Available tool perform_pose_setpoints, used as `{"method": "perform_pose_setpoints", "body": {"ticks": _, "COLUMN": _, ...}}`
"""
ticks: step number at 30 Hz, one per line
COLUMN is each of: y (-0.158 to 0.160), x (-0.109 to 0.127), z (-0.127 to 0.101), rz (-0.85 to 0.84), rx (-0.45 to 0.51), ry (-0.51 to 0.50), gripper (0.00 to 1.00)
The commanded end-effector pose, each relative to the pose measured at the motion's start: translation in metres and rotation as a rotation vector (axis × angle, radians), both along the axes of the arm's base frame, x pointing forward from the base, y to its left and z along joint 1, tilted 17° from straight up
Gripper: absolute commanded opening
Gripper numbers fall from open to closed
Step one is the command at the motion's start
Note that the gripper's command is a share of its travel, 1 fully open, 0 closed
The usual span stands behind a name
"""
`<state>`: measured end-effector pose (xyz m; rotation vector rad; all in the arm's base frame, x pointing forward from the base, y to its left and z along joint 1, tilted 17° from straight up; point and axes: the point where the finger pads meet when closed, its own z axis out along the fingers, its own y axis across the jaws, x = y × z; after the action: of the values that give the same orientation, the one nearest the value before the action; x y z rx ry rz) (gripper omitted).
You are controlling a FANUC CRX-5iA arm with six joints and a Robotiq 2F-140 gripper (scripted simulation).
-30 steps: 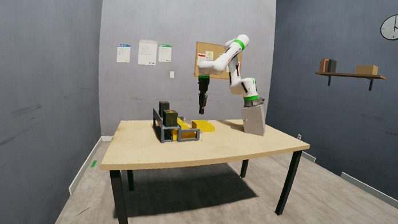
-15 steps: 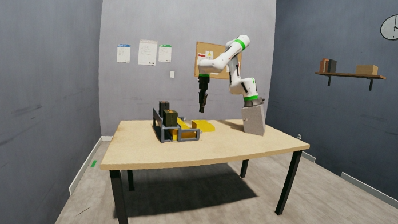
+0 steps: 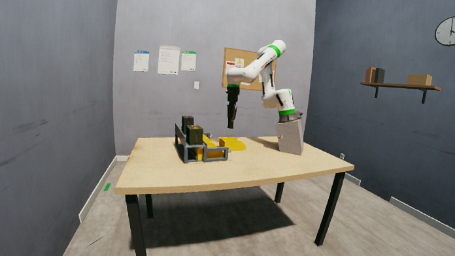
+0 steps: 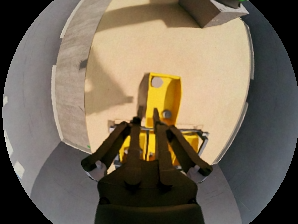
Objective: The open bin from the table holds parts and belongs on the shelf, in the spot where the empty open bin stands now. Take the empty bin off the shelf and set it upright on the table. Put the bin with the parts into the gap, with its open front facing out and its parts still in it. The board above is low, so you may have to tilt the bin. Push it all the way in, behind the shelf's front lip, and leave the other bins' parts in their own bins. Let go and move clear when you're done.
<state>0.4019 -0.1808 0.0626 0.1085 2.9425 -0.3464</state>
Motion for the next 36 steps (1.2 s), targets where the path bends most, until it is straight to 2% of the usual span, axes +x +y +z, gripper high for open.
{"method": "perform_pose_setpoints", "body": {"ticks": 1, "y": 0.000, "x": 0.001, "z": 0.001, "rz": 0.000, "rx": 0.000, "ry": -0.001, "gripper": 0.10}}
{"method": "perform_pose_setpoints", "body": {"ticks": 22, "y": 0.001, "x": 0.002, "z": 0.001, "rz": 0.010, "rx": -0.002, "ry": 0.001, "gripper": 0.10}}
{"method": "perform_pose_setpoints", "body": {"ticks": 25, "y": 0.010, "x": 0.015, "z": 0.000, "rz": 0.122, "rx": -0.021, "ry": 0.029, "gripper": 0.10}}
{"method": "perform_pose_setpoints", "body": {"ticks": 27, "y": 0.024, "x": 0.034, "z": -0.002, "rz": 0.283, "rx": -0.048, "ry": 0.069, "gripper": 0.10}}
{"method": "perform_pose_setpoints", "body": {"ticks": 29, "y": 0.024, "x": 0.034, "z": -0.002, "rz": 0.283, "rx": -0.048, "ry": 0.069, "gripper": 0.10}}
{"method": "perform_pose_setpoints", "body": {"ticks": 31, "y": 0.044, "x": 0.059, "z": -0.006, "rz": 0.475, "rx": -0.082, "ry": 0.117, "gripper": 0.10}}
{"method": "perform_pose_setpoints", "body": {"ticks": 32, "y": 0.057, "x": 0.072, "z": -0.009, "rz": 0.514, "rx": -0.091, "ry": 0.125, "gripper": 0.10}}
{"method": "perform_pose_setpoints", "body": {"ticks": 33, "y": 0.057, "x": 0.072, "z": -0.009, "rz": 0.559, "rx": -0.098, "ry": 0.137, "gripper": 0.10}}
{"method": "perform_pose_setpoints", "body": {"ticks": 36, "y": 0.084, "x": 0.099, "z": -0.016, "rz": 0.714, "rx": -0.131, "ry": 0.171, "gripper": 0.10}}
